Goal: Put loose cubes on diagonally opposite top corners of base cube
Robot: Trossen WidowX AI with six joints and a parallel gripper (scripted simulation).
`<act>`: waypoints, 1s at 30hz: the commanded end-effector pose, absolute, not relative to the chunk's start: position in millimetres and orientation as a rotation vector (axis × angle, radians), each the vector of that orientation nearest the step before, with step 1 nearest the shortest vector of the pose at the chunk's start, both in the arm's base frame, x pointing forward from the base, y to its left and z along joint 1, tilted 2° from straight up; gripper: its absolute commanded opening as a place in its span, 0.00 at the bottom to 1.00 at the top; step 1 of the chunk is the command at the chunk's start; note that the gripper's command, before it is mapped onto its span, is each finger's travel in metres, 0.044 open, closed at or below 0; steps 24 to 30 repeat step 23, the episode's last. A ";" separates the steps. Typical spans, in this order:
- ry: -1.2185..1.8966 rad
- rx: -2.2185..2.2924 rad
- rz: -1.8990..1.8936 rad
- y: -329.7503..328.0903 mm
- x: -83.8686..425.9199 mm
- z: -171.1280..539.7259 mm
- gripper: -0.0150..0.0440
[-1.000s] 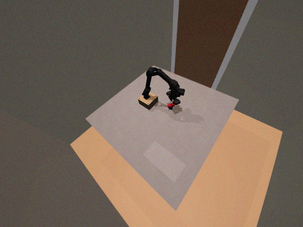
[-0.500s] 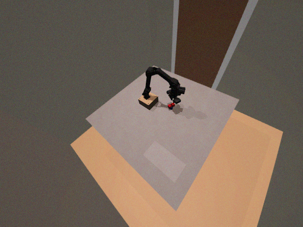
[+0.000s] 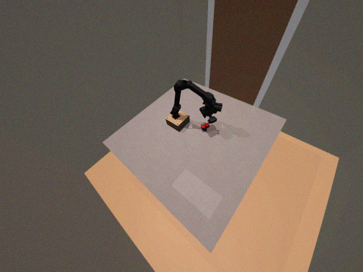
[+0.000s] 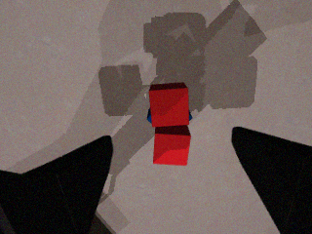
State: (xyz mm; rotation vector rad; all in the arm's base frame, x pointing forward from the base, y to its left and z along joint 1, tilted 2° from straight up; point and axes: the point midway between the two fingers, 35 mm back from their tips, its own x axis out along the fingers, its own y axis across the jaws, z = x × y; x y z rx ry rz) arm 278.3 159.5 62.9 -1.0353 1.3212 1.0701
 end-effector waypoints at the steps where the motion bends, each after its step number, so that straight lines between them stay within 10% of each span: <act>1: 1.314 -1.036 1.068 159.8 279.2 68.1 0.93; 30: 1.320 -1.026 1.079 244.3 204.3 70.6 0.93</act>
